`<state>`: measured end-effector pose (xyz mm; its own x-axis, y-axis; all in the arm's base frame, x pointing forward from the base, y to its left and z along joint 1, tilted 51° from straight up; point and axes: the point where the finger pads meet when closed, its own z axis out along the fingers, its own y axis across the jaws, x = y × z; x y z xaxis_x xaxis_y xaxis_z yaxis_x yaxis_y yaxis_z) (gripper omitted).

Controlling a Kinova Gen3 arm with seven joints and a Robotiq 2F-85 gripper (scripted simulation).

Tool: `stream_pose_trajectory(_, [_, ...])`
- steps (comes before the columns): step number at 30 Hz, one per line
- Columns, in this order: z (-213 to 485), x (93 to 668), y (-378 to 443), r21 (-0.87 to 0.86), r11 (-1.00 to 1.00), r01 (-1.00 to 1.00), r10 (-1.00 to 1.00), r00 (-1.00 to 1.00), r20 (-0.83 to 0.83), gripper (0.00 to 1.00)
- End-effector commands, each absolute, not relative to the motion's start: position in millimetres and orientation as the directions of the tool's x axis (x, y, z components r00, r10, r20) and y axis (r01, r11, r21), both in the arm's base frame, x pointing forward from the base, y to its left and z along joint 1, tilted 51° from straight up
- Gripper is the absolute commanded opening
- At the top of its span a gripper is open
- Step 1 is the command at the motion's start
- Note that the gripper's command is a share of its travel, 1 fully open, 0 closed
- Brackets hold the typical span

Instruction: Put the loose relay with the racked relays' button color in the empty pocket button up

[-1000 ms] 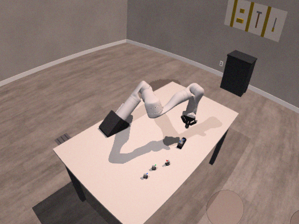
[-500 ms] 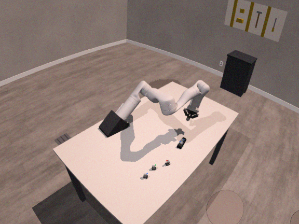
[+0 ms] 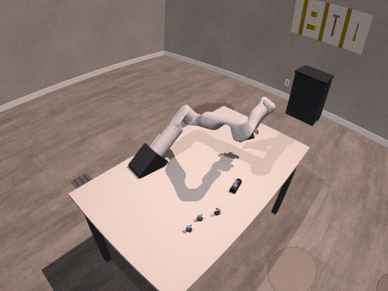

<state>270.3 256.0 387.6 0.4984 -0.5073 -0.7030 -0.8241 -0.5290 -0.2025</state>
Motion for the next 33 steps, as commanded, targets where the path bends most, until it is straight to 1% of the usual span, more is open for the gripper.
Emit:
stream_pose_trajectory(1, [407,240,276,-0.219,-0.588,-0.778,-0.491,0.559,-0.668,0.0])
stream_pose_trajectory(2, [412,230,279,-0.216,-0.603,-0.768,-0.485,0.568,-0.665,0.0])
stream_pose_trajectory(4, [412,230,279,-0.216,-0.603,-0.768,-0.485,0.568,-0.665,0.0])
stream_pose_trajectory(6, [425,201,287,-0.207,-0.645,-0.736,-0.467,0.594,-0.655,0.0])
stream_pose_trajectory(19, [474,65,292,-0.16,-0.801,-0.577,-0.385,0.701,-0.599,0.0])
stream_pose_trajectory(21, [474,65,292,-0.16,-0.801,-0.577,-0.385,0.701,-0.599,0.0])
stream_pose_trajectory(23, [483,32,286,-0.147,-0.832,-0.536,-0.364,0.726,-0.583,0.0])
stream_pose_trajectory(33, [504,-75,243,-0.101,-0.913,-0.394,-0.29,0.805,-0.518,0.0])
